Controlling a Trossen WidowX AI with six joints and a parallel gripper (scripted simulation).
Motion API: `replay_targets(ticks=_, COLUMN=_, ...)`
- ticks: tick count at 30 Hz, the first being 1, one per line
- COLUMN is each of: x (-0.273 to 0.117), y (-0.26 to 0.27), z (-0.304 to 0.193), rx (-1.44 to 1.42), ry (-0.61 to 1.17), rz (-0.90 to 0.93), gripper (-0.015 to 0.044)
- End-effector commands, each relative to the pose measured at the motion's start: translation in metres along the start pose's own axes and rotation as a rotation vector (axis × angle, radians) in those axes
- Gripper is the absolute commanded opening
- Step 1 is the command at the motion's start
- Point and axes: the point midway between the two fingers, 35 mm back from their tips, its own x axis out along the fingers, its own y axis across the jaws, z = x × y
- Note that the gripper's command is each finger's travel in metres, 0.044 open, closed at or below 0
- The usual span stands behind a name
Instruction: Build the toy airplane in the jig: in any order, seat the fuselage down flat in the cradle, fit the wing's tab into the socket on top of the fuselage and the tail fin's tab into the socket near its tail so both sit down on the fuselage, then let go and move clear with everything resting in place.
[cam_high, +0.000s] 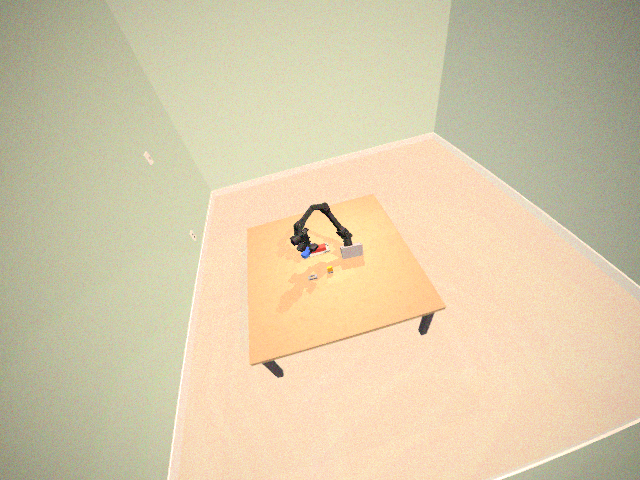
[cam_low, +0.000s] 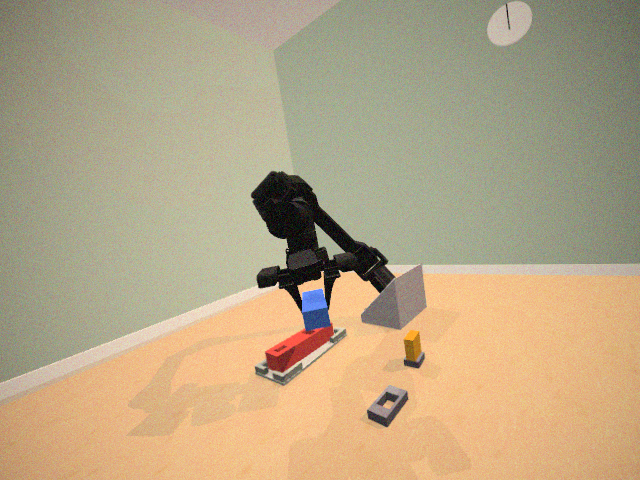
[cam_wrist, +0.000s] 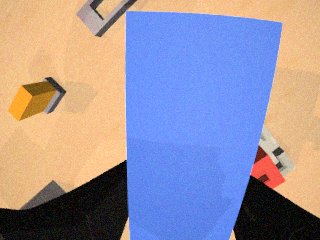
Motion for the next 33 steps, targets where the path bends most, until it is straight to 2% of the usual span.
replay_targets(ticks=1, x=0.002, y=-0.007, z=-0.013, rx=-0.078, ry=-0.001, rz=-0.007, gripper=0.0)
replay_targets(ticks=33, x=0.027, y=-0.03, z=-0.11, rx=-0.649, ry=0.022, rz=-0.013, gripper=0.0)
